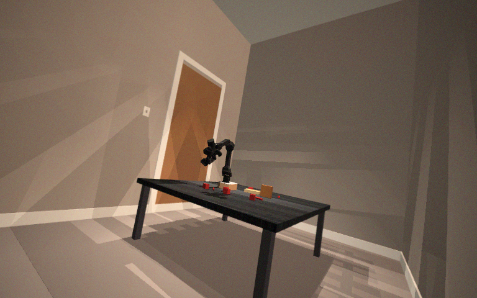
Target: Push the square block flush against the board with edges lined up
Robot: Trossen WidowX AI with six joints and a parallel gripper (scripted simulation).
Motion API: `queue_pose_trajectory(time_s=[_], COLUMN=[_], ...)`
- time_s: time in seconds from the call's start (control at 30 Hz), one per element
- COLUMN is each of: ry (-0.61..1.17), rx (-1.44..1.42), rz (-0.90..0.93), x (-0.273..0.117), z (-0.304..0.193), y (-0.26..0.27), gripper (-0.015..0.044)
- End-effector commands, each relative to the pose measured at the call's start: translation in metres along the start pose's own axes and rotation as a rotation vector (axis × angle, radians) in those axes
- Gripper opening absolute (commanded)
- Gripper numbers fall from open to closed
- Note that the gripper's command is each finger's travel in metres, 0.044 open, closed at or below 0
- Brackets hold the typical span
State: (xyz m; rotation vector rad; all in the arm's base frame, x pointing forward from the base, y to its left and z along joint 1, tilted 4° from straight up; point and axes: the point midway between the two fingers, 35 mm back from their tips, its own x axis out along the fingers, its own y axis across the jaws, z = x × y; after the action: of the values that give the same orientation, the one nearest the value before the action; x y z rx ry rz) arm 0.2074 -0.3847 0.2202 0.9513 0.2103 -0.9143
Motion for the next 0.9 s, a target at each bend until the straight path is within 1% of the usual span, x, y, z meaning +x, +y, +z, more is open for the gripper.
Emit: queue_pose_trajectory(time_s=[0.0,0.43,0.87], ry=[0.054,0.206,0.346], rx=[-0.076,-0.349,-0.702], rz=[-0.001,0.030,0.111], x=[0.011,0.029,0.032], z=[-0.016,-0.070,-0.131], y=[0.012,0.059,0.104], gripper=[0.0000,0.0000,0.0000])
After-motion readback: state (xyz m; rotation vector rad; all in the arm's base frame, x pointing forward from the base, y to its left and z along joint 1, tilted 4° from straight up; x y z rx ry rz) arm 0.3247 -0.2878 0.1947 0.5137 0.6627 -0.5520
